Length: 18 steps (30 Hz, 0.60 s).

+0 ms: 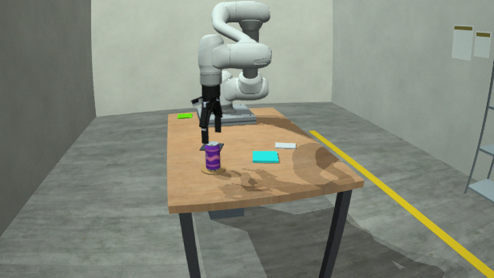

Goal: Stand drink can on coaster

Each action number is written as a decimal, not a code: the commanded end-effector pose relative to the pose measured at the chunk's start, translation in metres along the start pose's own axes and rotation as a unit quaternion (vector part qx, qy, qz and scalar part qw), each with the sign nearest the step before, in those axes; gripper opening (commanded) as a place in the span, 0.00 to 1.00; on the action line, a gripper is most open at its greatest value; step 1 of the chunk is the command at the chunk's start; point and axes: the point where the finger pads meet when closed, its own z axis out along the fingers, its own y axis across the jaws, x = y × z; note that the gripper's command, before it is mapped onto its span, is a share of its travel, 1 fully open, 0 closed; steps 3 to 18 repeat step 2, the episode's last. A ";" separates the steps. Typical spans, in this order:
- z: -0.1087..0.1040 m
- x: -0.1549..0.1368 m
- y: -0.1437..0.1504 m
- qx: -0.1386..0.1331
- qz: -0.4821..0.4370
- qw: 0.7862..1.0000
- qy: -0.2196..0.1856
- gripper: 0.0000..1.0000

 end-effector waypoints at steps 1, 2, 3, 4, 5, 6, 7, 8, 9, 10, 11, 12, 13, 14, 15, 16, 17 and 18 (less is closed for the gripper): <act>-0.040 0.000 0.000 0.000 0.000 1.000 0.000 1.00; -0.040 0.000 0.000 0.000 0.000 1.000 0.000 1.00; -0.040 0.000 0.000 0.000 0.000 1.000 0.000 1.00; -0.040 0.000 0.000 0.000 0.000 1.000 0.000 1.00; -0.040 0.000 0.000 0.000 0.000 1.000 0.000 1.00; -0.040 0.000 0.000 0.000 0.000 1.000 0.000 1.00; -0.040 0.000 0.000 0.000 0.000 1.000 0.000 1.00; -0.040 0.000 0.000 0.000 0.000 1.000 0.000 1.00; -0.040 0.000 0.000 0.000 0.000 1.000 0.000 1.00; -0.040 0.000 0.000 0.000 0.000 1.000 0.000 1.00; -0.040 0.000 0.000 0.000 0.000 1.000 0.000 1.00; -0.040 0.000 0.000 0.000 0.000 1.000 0.000 1.00; -0.040 0.000 0.000 0.000 0.000 1.000 0.000 1.00; -0.040 0.000 0.000 0.000 0.000 1.000 0.000 1.00; -0.040 0.000 0.000 0.000 0.000 1.000 0.000 1.00; -0.040 0.000 0.000 0.000 0.000 1.000 0.000 1.00; -0.040 0.000 0.000 0.000 0.000 1.000 0.000 1.00; -0.040 0.000 0.000 0.000 0.000 1.000 0.000 1.00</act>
